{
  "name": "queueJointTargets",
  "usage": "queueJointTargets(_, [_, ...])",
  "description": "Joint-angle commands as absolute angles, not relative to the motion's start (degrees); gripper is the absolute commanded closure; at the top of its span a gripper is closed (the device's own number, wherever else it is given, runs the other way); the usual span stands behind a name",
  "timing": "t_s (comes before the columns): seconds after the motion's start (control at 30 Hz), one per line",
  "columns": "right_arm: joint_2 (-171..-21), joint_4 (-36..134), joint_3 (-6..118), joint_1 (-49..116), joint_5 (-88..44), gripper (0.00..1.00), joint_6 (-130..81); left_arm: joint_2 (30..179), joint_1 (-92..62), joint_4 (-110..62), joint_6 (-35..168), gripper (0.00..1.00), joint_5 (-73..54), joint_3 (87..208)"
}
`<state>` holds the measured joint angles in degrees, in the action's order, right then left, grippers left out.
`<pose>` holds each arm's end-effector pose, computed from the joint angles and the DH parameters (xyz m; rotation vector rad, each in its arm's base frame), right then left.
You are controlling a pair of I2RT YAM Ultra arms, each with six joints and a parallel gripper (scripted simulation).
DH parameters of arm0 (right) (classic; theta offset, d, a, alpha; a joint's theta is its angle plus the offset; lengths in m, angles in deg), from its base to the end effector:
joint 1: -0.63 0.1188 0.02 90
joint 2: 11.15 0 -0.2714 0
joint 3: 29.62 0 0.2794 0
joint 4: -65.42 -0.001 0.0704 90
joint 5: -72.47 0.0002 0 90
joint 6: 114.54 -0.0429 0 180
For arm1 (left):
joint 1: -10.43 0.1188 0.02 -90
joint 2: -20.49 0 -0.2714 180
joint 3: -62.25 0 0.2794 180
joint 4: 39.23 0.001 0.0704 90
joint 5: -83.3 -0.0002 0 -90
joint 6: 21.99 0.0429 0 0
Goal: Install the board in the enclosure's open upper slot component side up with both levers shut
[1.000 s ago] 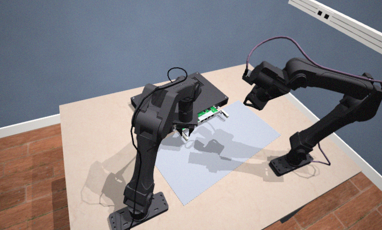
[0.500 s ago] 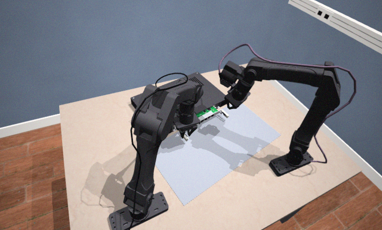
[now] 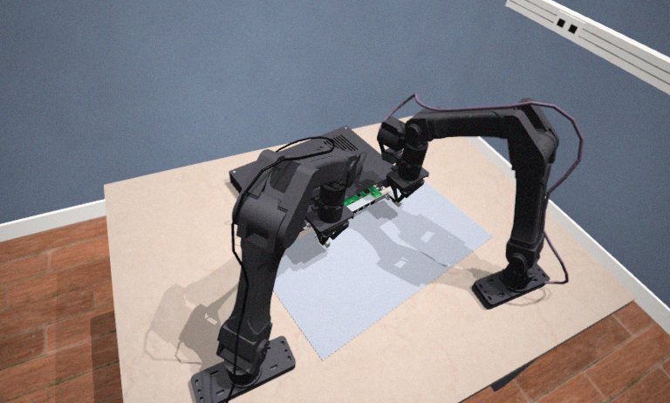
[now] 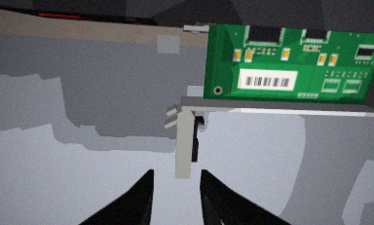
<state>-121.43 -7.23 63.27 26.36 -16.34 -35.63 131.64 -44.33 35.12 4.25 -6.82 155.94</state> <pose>0.3427 0.1653 0.1766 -0.3995 3.1100 -0.0312 0.2204 -0.3104 0.1749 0.2451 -3.1137 -0.0407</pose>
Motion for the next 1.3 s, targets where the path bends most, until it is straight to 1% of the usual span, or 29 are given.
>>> queueJointTargets(0.0, [-121.9,-7.0,65.1,25.5,-17.3,0.68,-35.2,129.5,-44.9,34.4,3.3,0.68,-6.0,155.9])
queueJointTargets(0.37, [-123.7,-4.2,64.2,25.9,-17.4,0.68,-35.6,129.2,-44.9,33.5,2.9,0.68,-5.5,155.5])
queueJointTargets(0.73, [-124.8,-1.1,61.6,25.9,-17.4,0.68,-35.6,131.9,-44.4,30.2,3.6,0.68,-5.4,153.9])
queueJointTargets(0.77, [-124.7,-1.1,62.0,25.9,-17.4,0.77,-35.6,132.0,-44.4,29.9,3.6,0.68,-5.4,153.6])
queueJointTargets(0.83, [-124.3,-1.1,62.2,25.9,-17.4,0.77,-35.6,132.2,-44.4,29.3,3.6,0.68,-5.4,153.2])
queueJointTargets(0.87, [-124.3,-1.1,62.2,25.9,-17.4,0.81,-35.6,132.3,-44.4,28.9,3.6,0.68,-5.4,153.0])
queueJointTargets(1.0, [-124.3,-1.1,62.2,25.9,-17.4,0.81,-35.6,132.5,-44.4,28.3,3.6,0.68,-5.4,152.6])
queueJointTargets(1.03, [-123.7,-1.0,61.7,25.6,-17.8,0.85,-35.5,132.6,-44.4,28.3,3.6,0.68,-5.4,152.6])
queueJointTargets(1.07, [-123.6,-1.0,61.3,25.6,-17.8,0.85,-35.5,132.4,-44.4,28.3,3.6,0.77,-5.4,152.6])
queueJointTargets(1.13, [-123.6,-1.0,61.3,25.6,-17.8,0.87,-35.5,132.0,-44.4,28.3,3.6,0.77,-5.4,153.2])
queueJointTargets(1.17, [-123.6,-1.0,61.3,25.6,-17.8,0.88,-35.5,132.0,-44.4,28.3,3.6,0.81,-5.4,153.2])
queueJointTargets(1.23, [-123.6,-1.0,61.3,25.7,-17.8,0.91,-35.5,132.1,-44.4,28.7,3.6,0.81,-5.4,153.2])
queueJointTargets(1.27, [-123.5,-1.0,61.1,25.8,-17.8,0.92,-35.5,132.0,-44.4,28.9,3.6,0.85,-5.4,153.2])
